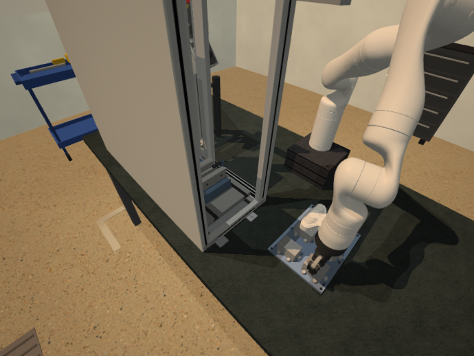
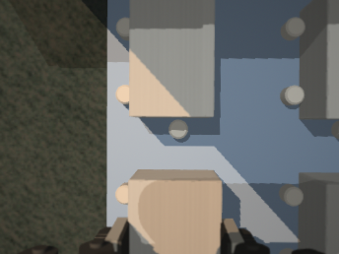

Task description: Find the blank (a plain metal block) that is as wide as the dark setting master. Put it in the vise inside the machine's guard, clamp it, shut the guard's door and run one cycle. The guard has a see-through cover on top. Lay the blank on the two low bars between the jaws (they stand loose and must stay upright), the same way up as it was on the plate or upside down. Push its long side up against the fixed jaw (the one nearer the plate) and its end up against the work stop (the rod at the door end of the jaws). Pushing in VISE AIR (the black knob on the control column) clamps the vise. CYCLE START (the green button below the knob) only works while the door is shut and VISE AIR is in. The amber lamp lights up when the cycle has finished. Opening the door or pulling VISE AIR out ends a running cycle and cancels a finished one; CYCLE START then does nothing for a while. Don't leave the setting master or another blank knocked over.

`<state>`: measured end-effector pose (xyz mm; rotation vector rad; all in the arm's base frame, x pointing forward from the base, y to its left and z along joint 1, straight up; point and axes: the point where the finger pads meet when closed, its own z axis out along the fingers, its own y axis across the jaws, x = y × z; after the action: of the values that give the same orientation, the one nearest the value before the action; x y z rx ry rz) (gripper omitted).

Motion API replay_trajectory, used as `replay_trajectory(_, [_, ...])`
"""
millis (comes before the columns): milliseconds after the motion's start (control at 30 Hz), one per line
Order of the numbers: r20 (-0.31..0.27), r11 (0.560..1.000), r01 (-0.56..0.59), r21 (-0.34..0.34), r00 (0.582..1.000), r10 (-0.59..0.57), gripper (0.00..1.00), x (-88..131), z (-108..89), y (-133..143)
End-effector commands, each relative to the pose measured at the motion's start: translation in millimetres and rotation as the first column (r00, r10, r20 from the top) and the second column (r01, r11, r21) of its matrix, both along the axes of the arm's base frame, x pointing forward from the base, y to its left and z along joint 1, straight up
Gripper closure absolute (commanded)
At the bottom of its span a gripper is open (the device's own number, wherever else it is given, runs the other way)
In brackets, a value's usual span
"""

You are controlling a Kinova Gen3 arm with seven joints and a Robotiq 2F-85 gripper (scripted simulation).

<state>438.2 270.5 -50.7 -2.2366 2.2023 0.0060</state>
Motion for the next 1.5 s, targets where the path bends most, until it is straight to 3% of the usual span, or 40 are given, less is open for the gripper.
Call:
replay_trajectory(0, [0.002,1.000,0.000,0.001,1.000,0.000,0.90,0.7,1.0,0.4])
replay_trajectory(900, [0.002,1.000,0.000,0.001,1.000,0.000,0.90,0.7,0.4,0.4])
replay_trajectory(933, [0.002,1.000,0.000,0.001,1.000,0.000,0.00,0.7,0.4,0.4])
replay_trajectory(1467, [0.002,1.000,0.000,0.001,1.000,0.000,0.00,0.7,0.4,0.4])
